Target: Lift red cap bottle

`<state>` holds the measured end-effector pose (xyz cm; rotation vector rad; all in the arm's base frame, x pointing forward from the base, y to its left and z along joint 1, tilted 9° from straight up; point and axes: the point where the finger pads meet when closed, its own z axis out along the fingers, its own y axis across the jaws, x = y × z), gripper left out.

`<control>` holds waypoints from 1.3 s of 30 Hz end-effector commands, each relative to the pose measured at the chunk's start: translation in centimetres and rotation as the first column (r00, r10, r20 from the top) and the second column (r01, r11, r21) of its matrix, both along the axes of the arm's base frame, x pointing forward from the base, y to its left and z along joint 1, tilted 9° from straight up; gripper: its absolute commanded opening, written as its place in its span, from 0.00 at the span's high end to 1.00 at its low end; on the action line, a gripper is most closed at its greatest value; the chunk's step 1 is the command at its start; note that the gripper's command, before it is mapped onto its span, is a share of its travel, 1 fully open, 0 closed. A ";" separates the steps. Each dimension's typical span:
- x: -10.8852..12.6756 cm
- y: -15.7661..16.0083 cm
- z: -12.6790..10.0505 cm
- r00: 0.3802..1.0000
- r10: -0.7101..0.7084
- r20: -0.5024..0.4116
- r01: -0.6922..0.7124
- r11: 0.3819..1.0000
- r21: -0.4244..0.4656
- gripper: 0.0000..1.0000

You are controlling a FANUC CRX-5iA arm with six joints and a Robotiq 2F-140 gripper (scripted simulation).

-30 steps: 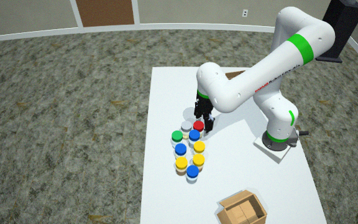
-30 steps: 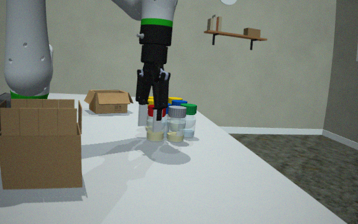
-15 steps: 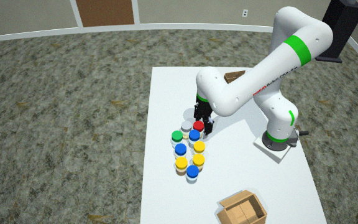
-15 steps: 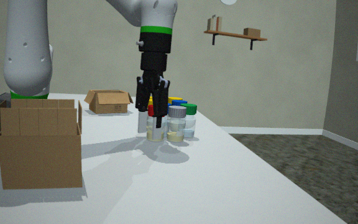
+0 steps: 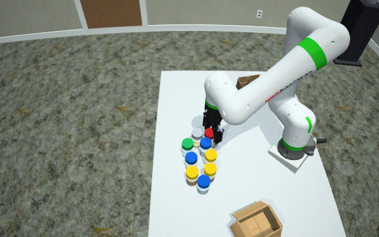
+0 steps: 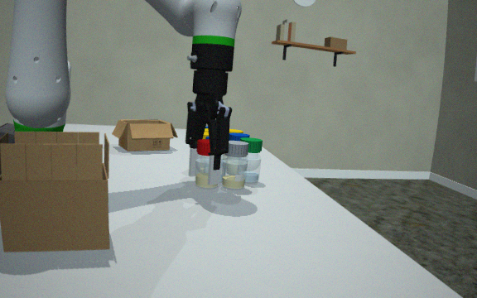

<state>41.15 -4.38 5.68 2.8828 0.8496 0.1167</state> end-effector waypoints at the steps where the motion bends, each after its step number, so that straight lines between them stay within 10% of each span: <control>1: 0.1 0.0 0.1 1.000 0.000 0.001 0.000 1.000 0.000 0.49; 39: 0.6 0.8 2.6 1.000 0.000 0.001 0.000 1.000 0.000 0.49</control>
